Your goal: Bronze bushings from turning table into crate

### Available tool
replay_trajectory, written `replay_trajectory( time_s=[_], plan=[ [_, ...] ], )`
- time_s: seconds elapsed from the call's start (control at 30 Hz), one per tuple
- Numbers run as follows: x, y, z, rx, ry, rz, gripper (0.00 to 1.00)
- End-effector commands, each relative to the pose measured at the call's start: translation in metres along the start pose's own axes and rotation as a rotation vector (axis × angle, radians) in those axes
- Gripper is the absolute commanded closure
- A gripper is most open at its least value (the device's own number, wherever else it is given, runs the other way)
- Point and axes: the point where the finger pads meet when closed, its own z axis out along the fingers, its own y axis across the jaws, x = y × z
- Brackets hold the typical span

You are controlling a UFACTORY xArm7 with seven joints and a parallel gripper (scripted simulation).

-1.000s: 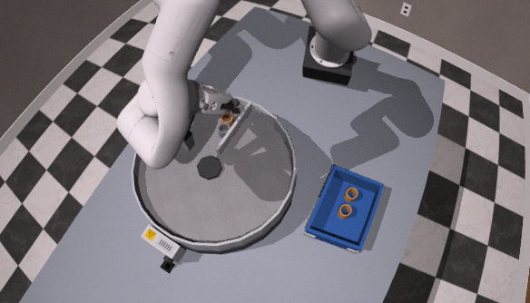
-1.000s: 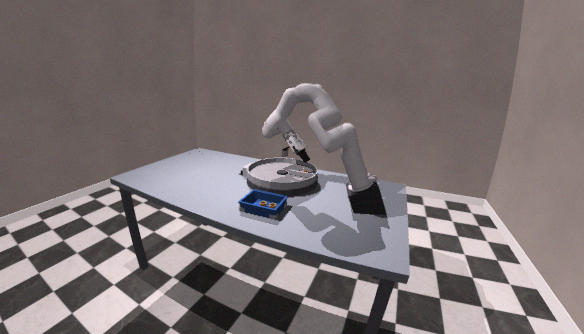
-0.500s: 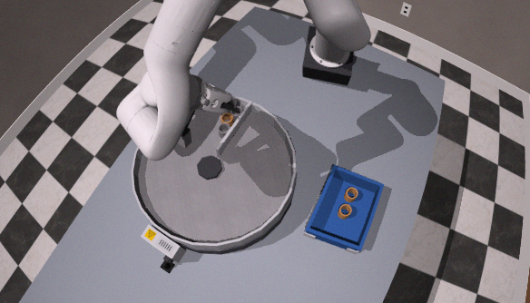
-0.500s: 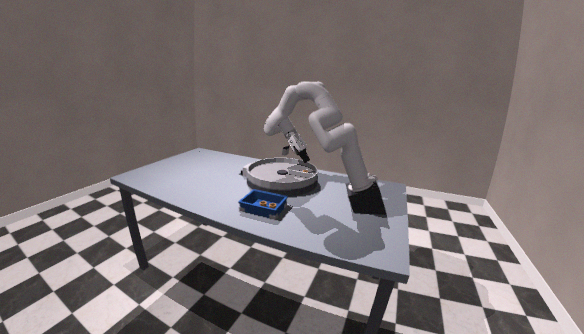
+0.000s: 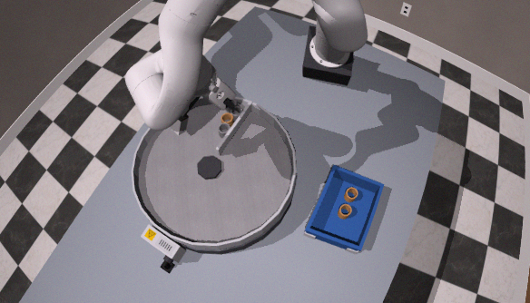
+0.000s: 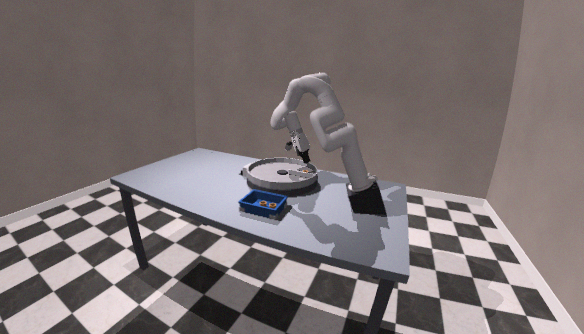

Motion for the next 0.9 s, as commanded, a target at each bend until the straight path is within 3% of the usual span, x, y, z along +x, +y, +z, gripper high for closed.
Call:
replay_trajectory(
  time_s=[0.0,0.47,0.63,0.87],
  plan=[
    [-0.0005,0.0003,0.0010,-0.001,0.131,0.064,0.90],
    [-0.0013,0.0000,0.0069,0.006,0.311,0.185,0.90],
    [-0.0035,-0.0004,0.0106,0.009,0.344,0.216,0.90],
    [-0.0028,-0.0005,0.0097,0.008,0.473,0.290,0.90]
  ],
)
